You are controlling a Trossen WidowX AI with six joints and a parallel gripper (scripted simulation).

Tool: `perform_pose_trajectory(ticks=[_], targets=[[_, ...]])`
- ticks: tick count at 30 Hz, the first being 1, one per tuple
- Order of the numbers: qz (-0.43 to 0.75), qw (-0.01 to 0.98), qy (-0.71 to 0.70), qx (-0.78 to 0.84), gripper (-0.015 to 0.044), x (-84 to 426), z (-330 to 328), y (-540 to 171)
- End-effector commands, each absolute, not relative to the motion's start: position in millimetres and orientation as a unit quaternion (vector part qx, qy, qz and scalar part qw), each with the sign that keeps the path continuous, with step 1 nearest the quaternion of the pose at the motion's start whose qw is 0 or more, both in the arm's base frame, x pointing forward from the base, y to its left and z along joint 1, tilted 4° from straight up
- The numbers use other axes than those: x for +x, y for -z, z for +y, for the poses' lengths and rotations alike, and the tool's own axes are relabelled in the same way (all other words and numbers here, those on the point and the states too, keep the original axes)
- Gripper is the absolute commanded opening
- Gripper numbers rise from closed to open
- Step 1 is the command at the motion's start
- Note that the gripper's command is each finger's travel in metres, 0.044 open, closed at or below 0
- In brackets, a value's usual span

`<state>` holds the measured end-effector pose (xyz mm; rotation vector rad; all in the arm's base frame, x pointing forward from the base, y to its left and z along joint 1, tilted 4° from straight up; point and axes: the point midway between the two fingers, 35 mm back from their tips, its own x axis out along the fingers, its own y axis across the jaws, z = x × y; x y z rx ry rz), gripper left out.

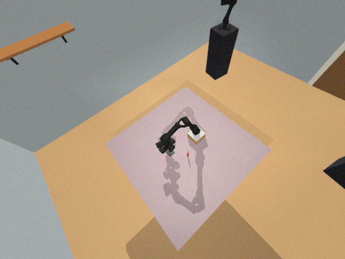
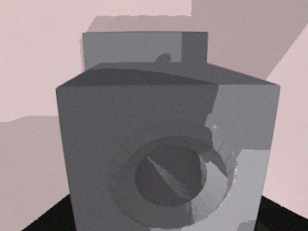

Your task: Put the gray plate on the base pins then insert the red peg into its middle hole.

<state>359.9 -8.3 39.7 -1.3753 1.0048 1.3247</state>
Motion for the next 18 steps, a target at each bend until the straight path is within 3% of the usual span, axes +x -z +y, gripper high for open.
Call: perform_pose_trajectory(ticks=[1,18], targets=[[0.408,0.471,-0.544,-0.562,0.0000,359,-8,-39],[0.408,0.471,-0.544,-0.562,0.0000,360,-6,-26]])
